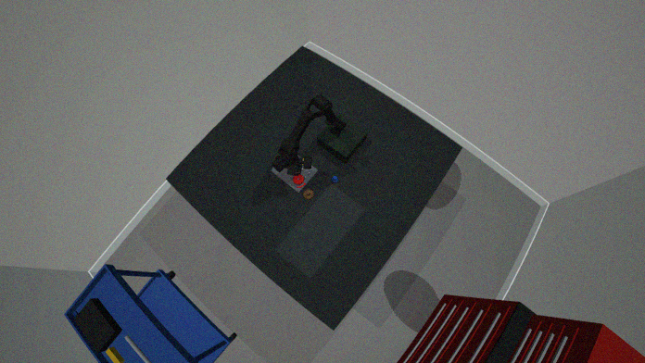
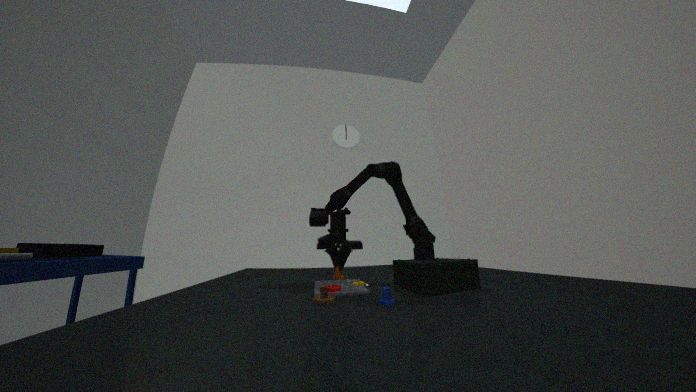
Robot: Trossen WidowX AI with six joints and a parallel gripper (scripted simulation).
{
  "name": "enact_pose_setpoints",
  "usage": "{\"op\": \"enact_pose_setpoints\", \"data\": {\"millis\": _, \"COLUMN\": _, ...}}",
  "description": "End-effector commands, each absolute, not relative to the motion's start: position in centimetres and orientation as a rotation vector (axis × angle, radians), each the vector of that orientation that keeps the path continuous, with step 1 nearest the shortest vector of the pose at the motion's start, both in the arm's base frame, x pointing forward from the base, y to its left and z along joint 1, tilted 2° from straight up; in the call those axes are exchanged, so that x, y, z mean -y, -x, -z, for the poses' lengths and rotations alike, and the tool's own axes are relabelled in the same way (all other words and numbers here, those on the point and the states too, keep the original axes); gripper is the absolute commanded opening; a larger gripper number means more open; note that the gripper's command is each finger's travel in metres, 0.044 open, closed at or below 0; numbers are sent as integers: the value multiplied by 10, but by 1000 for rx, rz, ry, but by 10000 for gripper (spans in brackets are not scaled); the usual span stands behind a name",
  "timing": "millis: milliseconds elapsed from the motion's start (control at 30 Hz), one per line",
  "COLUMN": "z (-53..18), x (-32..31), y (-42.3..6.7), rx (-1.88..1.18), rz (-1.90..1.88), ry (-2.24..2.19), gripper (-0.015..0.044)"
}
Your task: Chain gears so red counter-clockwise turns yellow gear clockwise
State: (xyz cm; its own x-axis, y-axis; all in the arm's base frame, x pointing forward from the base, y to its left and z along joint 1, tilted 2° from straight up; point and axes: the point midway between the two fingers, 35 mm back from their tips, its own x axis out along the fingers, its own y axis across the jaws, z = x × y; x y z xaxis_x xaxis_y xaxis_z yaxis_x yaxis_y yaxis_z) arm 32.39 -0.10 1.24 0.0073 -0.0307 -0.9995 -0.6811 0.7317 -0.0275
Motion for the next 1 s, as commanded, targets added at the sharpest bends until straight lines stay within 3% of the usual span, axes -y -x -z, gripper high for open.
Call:
{"op": "enact_pose_setpoints", "data": {"millis": 0, "z": -8, "x": 1, "y": -323, "rx": -1505, "rz": -527, "ry": 580, "gripper": 0}}
{"op": "enact_pose_setpoints", "data": {"millis": 533, "z": 7, "x": 2, "y": -323, "rx": -1556, "rz": -215, "ry": 268, "gripper": 0}}
{"op": "enact_pose_setpoints", "data": {"millis": 967, "z": 10, "x": 1, "y": -323, "rx": -1531, "rz": -404, "ry": 457, "gripper": 0}}
